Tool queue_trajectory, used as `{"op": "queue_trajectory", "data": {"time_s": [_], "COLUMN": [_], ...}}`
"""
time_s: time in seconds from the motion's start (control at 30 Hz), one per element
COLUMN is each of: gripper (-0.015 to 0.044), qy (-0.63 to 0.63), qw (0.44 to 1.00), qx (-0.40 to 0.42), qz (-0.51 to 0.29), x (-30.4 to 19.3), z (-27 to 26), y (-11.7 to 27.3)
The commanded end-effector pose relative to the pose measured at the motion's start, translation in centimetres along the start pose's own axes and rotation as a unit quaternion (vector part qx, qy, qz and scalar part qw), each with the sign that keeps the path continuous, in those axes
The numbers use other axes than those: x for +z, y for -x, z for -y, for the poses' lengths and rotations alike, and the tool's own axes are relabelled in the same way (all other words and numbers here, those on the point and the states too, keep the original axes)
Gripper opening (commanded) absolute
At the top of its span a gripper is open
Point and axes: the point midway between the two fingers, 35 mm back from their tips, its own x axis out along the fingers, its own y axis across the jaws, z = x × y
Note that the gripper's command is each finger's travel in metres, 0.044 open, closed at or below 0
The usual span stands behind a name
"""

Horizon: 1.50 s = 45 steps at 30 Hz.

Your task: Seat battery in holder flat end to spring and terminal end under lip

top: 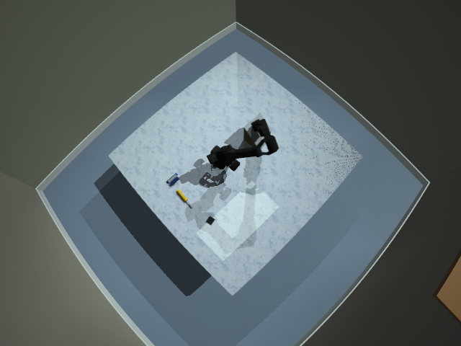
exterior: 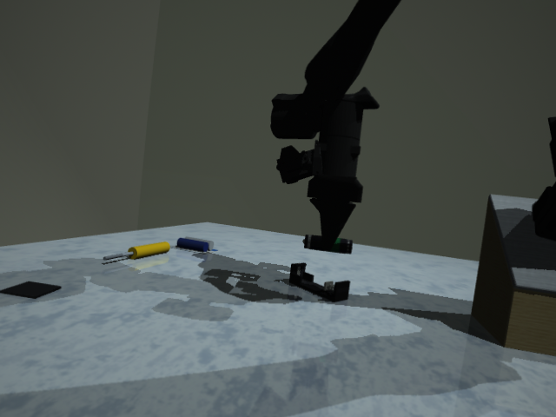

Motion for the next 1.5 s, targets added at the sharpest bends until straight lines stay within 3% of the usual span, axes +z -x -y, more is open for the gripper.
{"op": "queue_trajectory", "data": {"time_s": [0.0,0.3,0.67,1.47], "gripper": [0.0064,0.0064,0.0064,0.0064], "qy": [-0.123,-0.360,-0.362,-0.360], "qw": [0.992,0.933,0.932,0.924], "qx": [-0.003,-0.001,-0.001,-0.053], "qz": [-0.001,-0.004,0.001,0.115], "x": [0.4,0.9,0.9,1.4], "z": [1.5,4.3,4.3,4.5], "y": [0.2,0.4,0.3,-3.5]}}
